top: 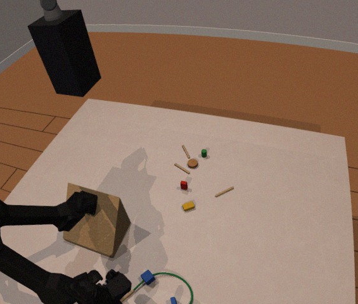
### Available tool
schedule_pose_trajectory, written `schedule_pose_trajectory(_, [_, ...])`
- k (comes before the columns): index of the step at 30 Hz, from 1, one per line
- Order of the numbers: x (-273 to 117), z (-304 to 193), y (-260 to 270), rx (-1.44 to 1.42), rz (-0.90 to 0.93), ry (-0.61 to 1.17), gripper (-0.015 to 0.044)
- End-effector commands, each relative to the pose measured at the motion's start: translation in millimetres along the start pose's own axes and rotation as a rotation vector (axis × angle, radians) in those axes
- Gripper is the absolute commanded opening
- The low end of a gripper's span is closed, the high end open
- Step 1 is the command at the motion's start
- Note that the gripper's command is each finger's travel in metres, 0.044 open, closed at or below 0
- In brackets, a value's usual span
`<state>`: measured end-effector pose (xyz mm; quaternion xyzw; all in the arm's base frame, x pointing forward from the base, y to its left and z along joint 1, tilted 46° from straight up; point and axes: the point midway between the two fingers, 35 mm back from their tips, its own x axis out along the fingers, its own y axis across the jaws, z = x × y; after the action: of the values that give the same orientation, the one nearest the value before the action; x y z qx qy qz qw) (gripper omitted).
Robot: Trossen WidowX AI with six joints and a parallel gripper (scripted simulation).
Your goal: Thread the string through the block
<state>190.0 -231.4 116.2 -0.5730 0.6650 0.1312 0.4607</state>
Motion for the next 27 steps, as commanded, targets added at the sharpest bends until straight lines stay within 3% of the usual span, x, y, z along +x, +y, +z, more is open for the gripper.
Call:
schedule_pose_trajectory(1, [0.0, 0.0, 0.0, 0.0, 0.0, 0.0, 0.0053])
schedule_pose_trajectory(7, [-10.1, 2.2, -1.9, 0.001, 0.0, -0.002, 0.021])
schedule_pose_trajectory(12, [-76.7, 10.2, -2.3, 0.003, -0.006, -0.004, 0.021])
schedule_pose_trajectory(21, [-79.3, 10.2, -2.0, 0.003, -0.006, -0.004, 0.021])
schedule_pose_trajectory(27, [-74.0, 11.6, -2.3, -0.007, -0.003, -0.009, 0.0368])
